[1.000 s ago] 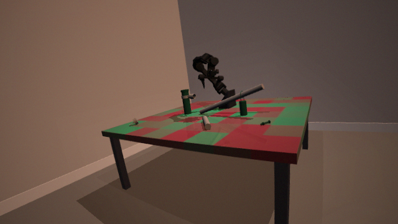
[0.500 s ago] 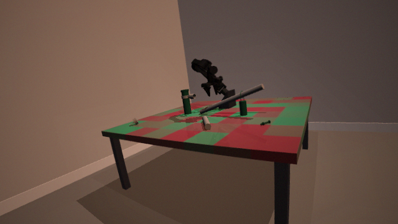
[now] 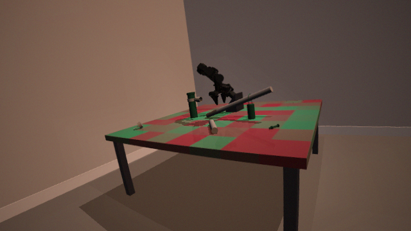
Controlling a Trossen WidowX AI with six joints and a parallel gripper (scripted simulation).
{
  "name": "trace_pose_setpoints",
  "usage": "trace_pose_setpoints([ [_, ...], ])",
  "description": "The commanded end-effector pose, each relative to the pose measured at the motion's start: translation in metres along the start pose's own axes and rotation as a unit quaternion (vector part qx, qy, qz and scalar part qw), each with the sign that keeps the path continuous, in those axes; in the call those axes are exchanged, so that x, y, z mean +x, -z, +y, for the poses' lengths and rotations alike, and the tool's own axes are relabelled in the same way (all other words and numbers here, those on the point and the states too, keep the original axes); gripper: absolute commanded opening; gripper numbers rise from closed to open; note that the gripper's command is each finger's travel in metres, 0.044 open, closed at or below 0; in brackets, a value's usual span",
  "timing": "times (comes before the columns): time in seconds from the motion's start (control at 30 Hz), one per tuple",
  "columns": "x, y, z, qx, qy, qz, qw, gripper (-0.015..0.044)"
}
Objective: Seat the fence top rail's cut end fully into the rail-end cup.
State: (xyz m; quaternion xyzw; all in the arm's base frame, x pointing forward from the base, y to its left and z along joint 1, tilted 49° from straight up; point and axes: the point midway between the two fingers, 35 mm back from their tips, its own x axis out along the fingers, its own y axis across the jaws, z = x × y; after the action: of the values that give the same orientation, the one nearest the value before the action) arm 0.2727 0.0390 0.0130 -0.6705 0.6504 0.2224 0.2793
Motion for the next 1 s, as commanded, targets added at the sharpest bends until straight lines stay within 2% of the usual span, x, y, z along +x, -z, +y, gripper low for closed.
trace_pose_setpoints([
  [0.0,0.01,0.001,0.001,-0.002,-0.001,0.003,1.0,0.044],
  [0.97,0.053,0.001,0.0,-0.002,-0.001,0.002,1.0,0.044],
])
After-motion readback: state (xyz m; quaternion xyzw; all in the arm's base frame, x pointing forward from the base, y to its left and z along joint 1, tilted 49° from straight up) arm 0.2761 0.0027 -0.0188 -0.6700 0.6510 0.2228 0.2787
